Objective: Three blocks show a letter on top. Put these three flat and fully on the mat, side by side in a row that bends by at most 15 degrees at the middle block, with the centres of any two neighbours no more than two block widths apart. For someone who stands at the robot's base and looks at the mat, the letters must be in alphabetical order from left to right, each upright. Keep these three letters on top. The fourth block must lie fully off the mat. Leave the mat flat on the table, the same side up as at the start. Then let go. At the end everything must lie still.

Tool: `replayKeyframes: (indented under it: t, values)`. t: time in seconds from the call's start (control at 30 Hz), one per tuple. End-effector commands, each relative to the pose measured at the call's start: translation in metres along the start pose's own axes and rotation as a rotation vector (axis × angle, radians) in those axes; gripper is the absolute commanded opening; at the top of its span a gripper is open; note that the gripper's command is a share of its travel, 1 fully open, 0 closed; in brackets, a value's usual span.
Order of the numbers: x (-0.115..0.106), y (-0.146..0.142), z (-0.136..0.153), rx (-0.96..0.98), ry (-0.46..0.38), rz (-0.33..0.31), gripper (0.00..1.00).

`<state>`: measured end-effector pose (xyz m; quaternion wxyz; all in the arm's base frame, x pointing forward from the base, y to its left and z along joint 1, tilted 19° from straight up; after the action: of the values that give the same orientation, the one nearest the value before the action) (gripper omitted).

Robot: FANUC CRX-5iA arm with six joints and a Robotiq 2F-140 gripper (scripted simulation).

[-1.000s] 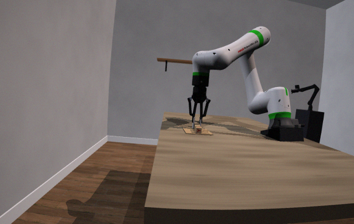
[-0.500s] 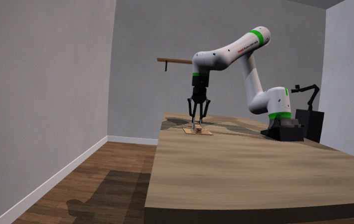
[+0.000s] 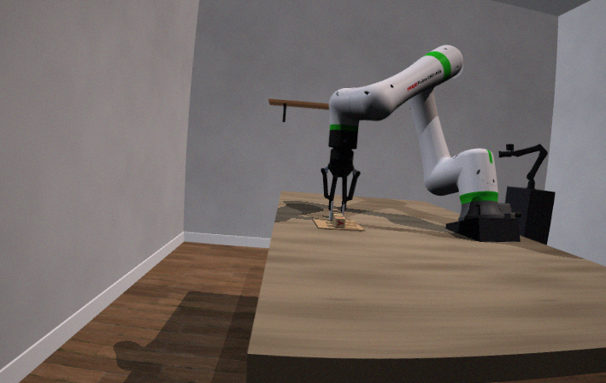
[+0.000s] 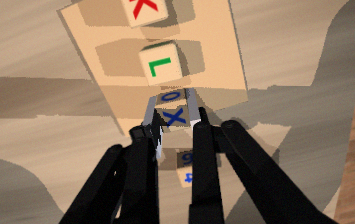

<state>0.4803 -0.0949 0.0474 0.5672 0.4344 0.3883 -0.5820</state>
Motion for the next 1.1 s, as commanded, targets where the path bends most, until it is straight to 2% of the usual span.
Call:
replayKeyframes:
  t: [0.0, 0.73, 1.07]
  values:
    - [-0.0002, 0.0002, 0.0000, 0.000, 0.000, 0.000, 0.16]
    - [-0.0002, 0.0002, 0.0000, 0.000, 0.000, 0.000, 0.16]
    - [-0.0002, 0.0002, 0.0000, 0.000, 0.000, 0.000, 0.26]
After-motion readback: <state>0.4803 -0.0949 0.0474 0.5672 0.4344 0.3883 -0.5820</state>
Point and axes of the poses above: the point where the finger pads meet when closed, its own x axis out along the fingers, its own y axis across the jaws, z = x × y, the point moved 1 cm from there along -x, back along the fingers, and after that the axes turned 3 degrees about -x, right-handed, at the moved point
